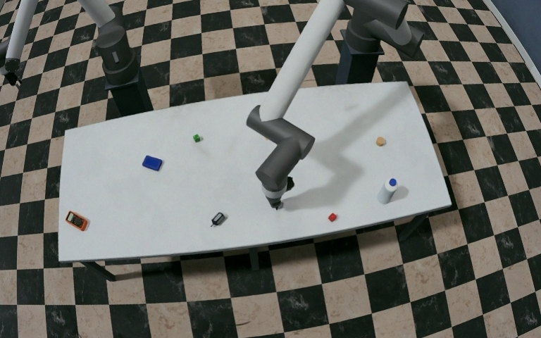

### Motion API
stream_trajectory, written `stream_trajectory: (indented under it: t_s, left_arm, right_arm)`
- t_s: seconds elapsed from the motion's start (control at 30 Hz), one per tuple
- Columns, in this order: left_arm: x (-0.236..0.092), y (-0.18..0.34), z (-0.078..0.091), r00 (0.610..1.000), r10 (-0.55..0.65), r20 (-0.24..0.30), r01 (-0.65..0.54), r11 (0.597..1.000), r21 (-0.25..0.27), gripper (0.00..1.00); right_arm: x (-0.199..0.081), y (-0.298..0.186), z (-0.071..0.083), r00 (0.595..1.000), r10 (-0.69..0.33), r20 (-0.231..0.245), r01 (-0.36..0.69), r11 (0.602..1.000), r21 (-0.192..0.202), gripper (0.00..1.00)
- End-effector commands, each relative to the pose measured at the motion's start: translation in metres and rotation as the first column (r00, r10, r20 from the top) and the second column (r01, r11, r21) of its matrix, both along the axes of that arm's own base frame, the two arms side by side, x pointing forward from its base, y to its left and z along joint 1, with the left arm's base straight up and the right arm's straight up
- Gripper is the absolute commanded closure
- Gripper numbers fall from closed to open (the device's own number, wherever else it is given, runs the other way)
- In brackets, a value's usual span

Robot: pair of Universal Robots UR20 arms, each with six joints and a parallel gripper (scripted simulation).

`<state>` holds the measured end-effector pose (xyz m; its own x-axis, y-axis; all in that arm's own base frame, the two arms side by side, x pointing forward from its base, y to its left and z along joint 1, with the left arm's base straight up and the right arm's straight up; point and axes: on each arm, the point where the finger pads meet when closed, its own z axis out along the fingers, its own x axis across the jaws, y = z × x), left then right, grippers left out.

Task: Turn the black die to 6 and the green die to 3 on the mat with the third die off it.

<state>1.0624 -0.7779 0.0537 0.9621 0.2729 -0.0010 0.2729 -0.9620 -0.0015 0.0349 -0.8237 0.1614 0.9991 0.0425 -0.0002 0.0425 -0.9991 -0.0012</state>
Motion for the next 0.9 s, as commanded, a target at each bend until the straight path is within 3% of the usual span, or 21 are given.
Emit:
stream_trajectory:
  t_s: [0.0, 0.63, 0.87]
  left_arm:
    - [0.0008, -0.0007, 0.0018, 1.000, 0.000, 0.001, 0.000, 1.000, -0.001, 0.13]
    - [0.0010, -0.0009, 0.0015, 1.000, 0.000, 0.001, 0.000, 1.000, -0.001, 0.13]
    - [0.0010, -0.0009, -0.0059, 1.000, 0.000, 0.001, 0.000, 1.000, -0.001, 0.13]
  right_arm:
    - [0.0001, -0.0004, 0.0006, 1.000, 0.000, 0.000, 0.000, 1.000, -0.001, 0.00]
    - [0.0001, -0.0004, 0.0006, 1.000, 0.000, 0.000, 0.000, 1.000, -0.001, 0.00]
    - [0.0001, -0.0004, 0.0006, 1.000, 0.000, 0.000, 0.000, 1.000, -0.001, 0.00]
